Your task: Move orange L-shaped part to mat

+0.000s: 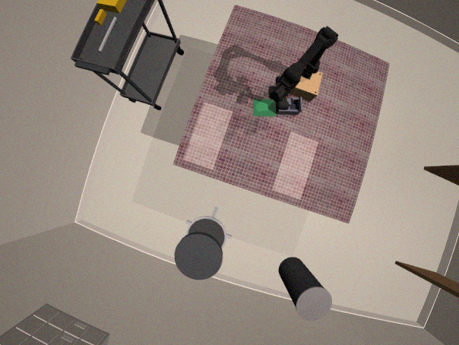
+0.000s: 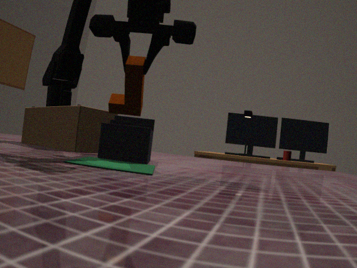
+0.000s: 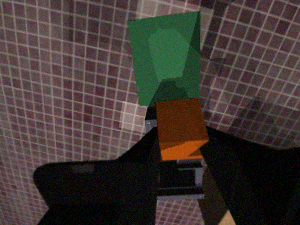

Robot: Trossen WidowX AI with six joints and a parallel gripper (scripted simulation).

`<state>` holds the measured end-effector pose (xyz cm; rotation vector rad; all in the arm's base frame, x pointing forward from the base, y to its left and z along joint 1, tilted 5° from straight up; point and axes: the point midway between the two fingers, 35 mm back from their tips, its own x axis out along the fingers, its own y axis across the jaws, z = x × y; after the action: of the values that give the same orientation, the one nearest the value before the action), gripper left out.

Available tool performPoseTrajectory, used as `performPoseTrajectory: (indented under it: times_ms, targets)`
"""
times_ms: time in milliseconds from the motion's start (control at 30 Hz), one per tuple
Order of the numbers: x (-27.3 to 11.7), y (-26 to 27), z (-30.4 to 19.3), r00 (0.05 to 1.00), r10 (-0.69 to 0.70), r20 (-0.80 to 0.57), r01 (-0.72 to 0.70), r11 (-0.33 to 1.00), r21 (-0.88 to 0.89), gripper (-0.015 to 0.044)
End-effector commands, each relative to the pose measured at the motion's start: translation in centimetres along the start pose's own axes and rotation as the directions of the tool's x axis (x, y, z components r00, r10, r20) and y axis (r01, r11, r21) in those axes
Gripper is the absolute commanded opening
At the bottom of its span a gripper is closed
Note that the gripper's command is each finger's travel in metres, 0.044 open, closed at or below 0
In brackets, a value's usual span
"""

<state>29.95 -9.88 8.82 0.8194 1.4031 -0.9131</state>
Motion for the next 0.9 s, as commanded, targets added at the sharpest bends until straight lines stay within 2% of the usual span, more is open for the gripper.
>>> performPoseTrajectory:
  times_ms: [0,400,867]
  targets:
    - [-0.2,-0.2,2.3,1.0,-0.001,0.009,0.001,1.0,-0.001,0.0]
    - [-0.3,-0.7,7.3,1.0,-0.002,0.014,0.002,1.0,-0.001,0.0]
    - [0.7,-0.7,7.5,1.0,-0.002,0.014,0.002,1.0,-0.001,0.0]
